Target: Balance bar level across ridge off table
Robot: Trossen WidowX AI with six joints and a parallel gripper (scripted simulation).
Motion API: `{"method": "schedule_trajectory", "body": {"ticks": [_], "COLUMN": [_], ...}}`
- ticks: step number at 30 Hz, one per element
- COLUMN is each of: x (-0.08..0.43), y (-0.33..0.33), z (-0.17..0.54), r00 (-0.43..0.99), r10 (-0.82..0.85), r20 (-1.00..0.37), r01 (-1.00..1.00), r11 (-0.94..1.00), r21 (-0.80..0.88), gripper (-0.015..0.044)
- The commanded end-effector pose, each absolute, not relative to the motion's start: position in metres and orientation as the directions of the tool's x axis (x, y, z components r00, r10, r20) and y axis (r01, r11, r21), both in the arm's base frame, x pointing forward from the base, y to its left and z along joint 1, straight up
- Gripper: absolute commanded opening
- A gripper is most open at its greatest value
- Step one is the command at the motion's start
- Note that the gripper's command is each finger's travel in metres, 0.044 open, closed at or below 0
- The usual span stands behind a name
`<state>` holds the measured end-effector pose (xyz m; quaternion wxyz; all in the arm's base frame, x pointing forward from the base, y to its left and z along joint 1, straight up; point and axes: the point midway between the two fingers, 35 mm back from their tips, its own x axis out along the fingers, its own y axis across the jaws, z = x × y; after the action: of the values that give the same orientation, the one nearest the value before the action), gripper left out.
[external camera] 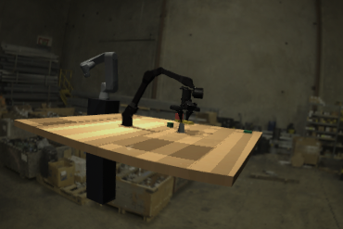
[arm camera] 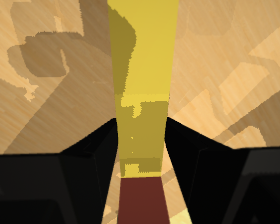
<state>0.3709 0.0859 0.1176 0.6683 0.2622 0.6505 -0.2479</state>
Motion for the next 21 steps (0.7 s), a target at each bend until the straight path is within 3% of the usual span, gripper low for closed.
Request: {"method": "schedule_trajectory", "body": {"ticks": [1,21], "x": [0.3713,0.3711], "y": [0.0857,0.0857], "z": [0.1176,0.116], "r00": [0.034,0.034], "r10": [0.008,0.008], "r20": [-0.999,-0.999], "r01": [0.676,0.676], "r11": [0.736,0.736], "r21": [0.029,0.029], "gripper": [0.0,0.0]}}
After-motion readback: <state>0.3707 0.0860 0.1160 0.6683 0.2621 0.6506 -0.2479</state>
